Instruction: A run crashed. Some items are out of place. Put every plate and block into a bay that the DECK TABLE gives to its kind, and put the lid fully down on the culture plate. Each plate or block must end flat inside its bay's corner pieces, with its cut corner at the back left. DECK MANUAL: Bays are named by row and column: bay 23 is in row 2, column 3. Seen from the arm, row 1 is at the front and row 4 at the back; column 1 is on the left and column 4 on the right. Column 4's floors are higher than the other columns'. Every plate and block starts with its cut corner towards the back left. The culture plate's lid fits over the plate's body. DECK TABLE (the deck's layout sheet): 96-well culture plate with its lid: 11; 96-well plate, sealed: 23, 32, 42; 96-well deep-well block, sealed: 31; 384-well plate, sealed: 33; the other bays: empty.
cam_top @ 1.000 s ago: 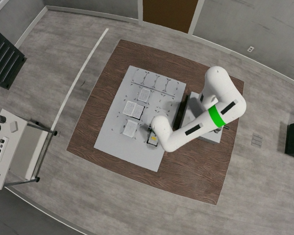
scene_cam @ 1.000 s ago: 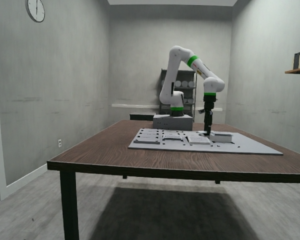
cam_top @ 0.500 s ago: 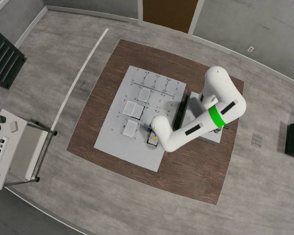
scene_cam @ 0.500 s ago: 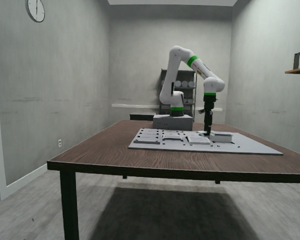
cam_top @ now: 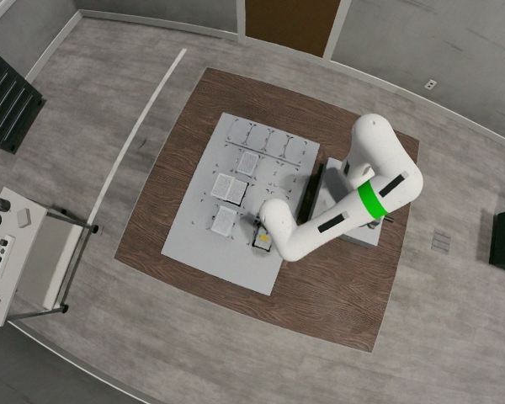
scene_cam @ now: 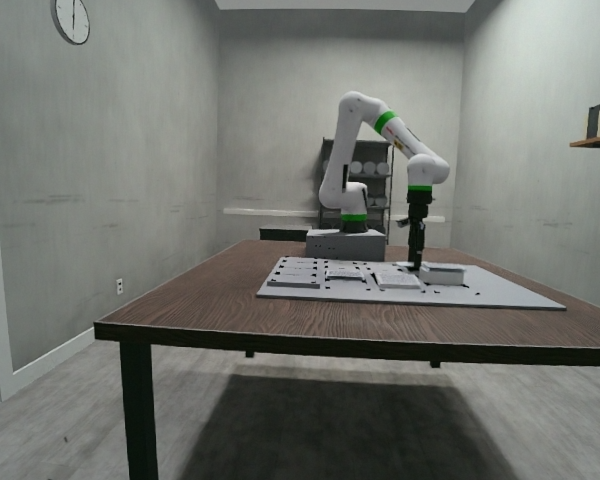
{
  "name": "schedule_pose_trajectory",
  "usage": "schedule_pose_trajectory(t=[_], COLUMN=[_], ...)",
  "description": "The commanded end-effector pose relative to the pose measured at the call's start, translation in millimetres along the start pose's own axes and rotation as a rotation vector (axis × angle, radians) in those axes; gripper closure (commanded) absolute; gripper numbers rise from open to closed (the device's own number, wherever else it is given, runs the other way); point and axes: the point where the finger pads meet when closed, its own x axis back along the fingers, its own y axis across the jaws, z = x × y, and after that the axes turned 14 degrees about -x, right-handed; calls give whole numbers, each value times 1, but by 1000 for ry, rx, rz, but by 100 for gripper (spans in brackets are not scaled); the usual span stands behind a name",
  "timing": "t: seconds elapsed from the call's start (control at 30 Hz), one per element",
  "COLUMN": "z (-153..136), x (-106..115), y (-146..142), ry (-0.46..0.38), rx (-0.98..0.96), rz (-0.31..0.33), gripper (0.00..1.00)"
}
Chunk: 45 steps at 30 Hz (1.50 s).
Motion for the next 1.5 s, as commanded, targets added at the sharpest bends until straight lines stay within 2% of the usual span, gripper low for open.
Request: schedule_pose_trajectory(t=[0.0,1.47], z=[0,0], x=[1,10], y=[0,0], ry=[-1,-1], rx=[0,0], rz=[1,1], gripper=[90,90])
